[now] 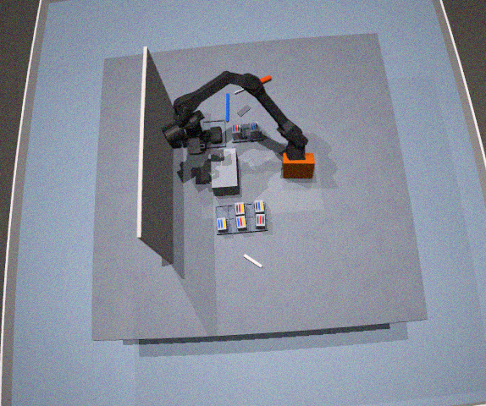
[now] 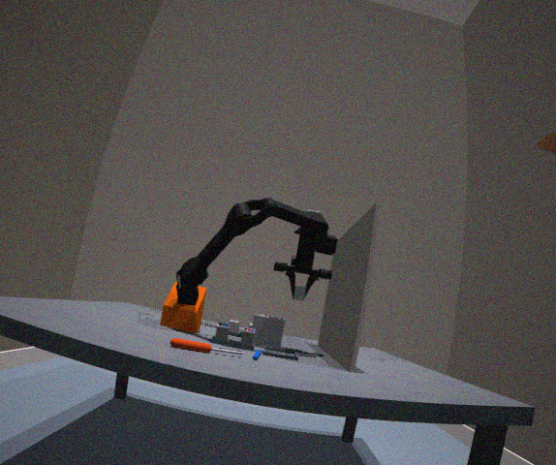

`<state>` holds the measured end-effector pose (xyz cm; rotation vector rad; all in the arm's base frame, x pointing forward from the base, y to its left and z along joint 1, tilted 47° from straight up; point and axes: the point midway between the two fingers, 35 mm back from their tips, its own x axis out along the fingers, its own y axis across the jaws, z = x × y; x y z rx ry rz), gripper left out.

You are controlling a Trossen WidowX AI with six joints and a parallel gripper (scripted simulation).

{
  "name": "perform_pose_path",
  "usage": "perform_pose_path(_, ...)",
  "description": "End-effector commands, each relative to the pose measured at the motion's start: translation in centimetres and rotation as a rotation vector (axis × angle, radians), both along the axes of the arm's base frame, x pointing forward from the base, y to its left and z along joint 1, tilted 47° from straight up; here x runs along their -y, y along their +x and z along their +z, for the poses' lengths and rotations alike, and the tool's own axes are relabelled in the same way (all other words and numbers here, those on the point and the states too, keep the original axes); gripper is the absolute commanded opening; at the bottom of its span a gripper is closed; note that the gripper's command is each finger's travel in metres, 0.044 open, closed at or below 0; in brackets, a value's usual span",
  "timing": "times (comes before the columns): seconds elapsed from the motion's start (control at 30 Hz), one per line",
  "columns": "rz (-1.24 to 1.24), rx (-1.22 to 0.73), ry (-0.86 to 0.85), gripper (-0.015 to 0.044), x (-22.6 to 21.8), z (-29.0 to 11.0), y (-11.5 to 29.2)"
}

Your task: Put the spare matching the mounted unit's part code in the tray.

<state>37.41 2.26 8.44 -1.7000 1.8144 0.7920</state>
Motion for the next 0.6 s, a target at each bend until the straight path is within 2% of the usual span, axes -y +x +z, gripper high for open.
perform_pose_path(0.0,0.004,-0.001,-0.012,0.0,2.6,2.6,-0.4)
perform_pose_path(0.4,-0.006,-0.007,-0.047,0.0,9.5,8.9,-3.1)
perform_pose_path(0.57,-0.008,-0.008,-0.053,0.0,10.3,9.6,-3.6)
